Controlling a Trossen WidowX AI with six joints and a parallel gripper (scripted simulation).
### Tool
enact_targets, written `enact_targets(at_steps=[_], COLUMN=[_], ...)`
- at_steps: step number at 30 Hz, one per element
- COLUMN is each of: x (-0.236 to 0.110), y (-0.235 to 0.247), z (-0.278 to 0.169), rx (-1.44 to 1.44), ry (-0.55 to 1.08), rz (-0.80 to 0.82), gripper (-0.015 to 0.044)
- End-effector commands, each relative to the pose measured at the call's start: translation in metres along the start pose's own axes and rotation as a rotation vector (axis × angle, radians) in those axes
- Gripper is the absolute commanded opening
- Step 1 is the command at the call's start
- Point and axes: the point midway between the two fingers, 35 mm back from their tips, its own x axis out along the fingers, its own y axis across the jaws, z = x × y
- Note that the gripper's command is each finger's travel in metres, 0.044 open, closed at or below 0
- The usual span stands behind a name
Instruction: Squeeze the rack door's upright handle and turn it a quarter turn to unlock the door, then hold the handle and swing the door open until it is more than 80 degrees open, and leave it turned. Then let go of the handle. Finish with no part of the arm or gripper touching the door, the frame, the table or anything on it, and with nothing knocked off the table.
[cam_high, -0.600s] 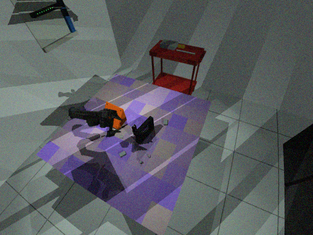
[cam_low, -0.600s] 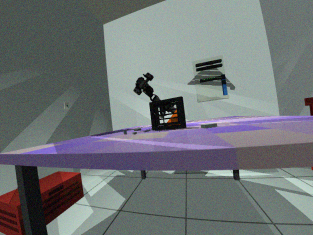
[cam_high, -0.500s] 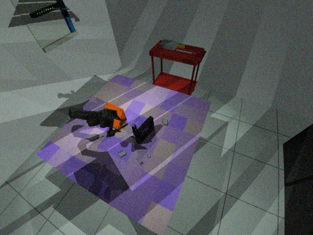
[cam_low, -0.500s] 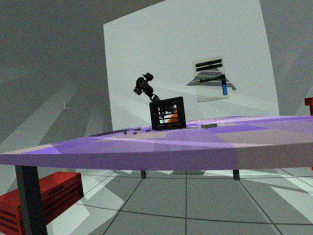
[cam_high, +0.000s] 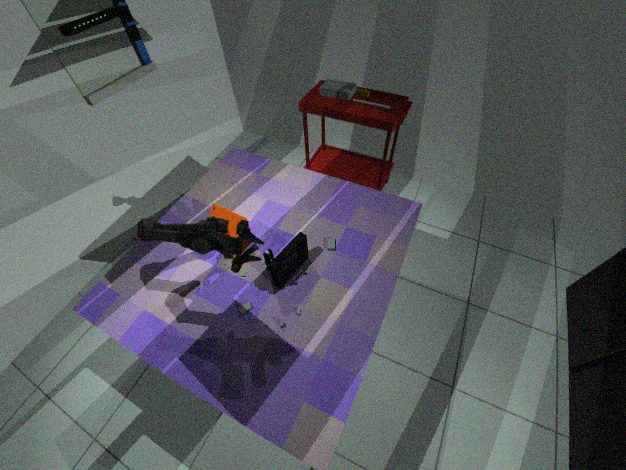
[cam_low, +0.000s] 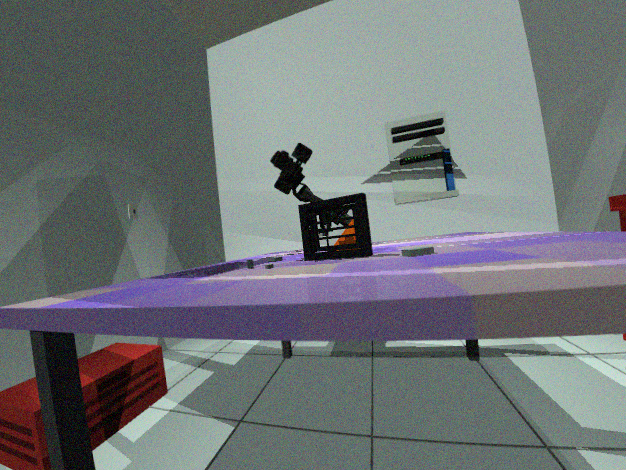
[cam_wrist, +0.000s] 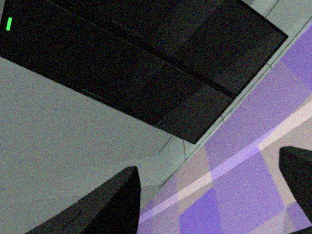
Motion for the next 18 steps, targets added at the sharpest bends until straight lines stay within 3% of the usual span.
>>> enact_targets(at_steps=[1,18], x=[0.011,0.035], y=[0.0,-0.007], z=[-0.014,-0.078], rx=[0.02,0.031], ry=[0.1,0.527], rz=[-0.042,-0.292], gripper=[0.0293,0.0293])
